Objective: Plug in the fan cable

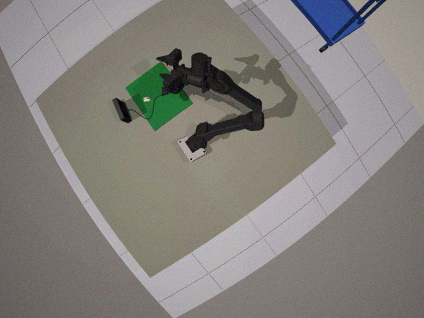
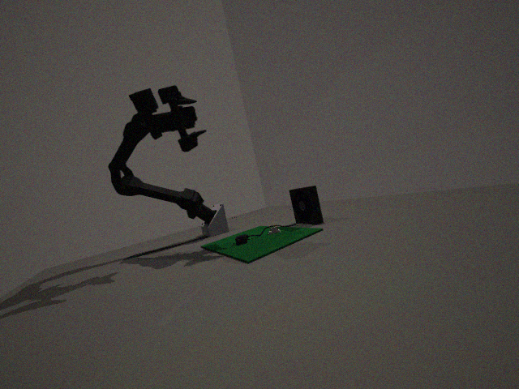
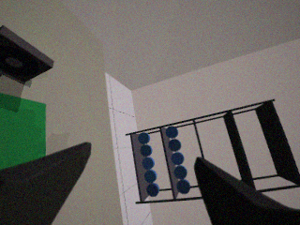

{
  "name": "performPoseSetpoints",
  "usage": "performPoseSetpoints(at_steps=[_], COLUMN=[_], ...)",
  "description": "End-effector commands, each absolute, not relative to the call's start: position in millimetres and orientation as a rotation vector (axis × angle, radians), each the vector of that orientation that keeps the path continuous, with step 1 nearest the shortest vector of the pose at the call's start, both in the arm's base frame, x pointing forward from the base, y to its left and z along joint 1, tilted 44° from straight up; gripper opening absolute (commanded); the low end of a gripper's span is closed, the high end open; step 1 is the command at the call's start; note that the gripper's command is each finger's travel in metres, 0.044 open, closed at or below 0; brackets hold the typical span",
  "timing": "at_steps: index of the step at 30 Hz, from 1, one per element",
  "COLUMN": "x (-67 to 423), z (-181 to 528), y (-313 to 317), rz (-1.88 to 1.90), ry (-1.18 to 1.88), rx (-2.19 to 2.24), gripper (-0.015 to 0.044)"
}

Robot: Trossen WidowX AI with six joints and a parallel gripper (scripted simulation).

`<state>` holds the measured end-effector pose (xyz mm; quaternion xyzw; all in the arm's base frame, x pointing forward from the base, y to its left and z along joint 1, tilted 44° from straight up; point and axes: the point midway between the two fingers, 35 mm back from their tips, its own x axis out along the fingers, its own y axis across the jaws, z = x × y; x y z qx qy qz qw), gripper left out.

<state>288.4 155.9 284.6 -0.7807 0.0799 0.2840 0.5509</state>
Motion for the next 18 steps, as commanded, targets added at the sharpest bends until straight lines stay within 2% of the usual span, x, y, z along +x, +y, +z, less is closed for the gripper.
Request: performPoseSetpoints(at_steps=[1,4,7,13,18], x=[288,288,300,329,333], z=[285,285,262,174,107], y=[156,156,148,106,61], rz=[0.672,0.672,0.699,0.875,1.13], ry=[0.189,0.189,0.291,0.709,1.06], rx=[-1.847,-1.847,-1.931,-2.237,-2.434], gripper=[0.0426,0.044,0.0361,0.021,0.021])
